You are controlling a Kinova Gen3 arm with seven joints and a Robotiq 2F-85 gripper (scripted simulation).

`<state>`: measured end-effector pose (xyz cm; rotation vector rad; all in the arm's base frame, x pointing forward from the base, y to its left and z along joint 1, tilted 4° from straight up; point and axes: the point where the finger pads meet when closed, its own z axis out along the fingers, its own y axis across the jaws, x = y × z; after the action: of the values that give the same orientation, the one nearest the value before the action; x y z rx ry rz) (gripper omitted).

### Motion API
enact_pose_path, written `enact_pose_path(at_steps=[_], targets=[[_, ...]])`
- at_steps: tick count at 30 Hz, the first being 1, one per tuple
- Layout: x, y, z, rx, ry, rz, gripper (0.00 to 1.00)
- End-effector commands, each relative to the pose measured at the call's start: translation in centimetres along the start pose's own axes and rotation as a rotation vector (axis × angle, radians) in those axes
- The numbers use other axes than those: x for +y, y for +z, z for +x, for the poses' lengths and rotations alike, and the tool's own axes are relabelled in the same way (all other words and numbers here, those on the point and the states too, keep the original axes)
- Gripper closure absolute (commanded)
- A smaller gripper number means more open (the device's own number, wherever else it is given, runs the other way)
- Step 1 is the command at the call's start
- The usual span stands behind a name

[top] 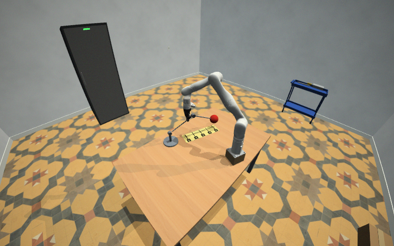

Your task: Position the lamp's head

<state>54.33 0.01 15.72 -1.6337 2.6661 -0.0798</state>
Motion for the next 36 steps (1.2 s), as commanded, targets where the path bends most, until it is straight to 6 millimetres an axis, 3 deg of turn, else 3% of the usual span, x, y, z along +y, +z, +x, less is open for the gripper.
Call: enact_pose_path(at_steps=[1, 17, 36], targets=[[-0.3, -1.3, -0.6, -0.011, -0.001, 0.019, 1.00], [-0.3, -3.3, -1.9, -0.011, -0.001, 0.019, 1.00], [-0.3, -3.3, -1.9, -0.011, -0.001, 0.019, 1.00]])
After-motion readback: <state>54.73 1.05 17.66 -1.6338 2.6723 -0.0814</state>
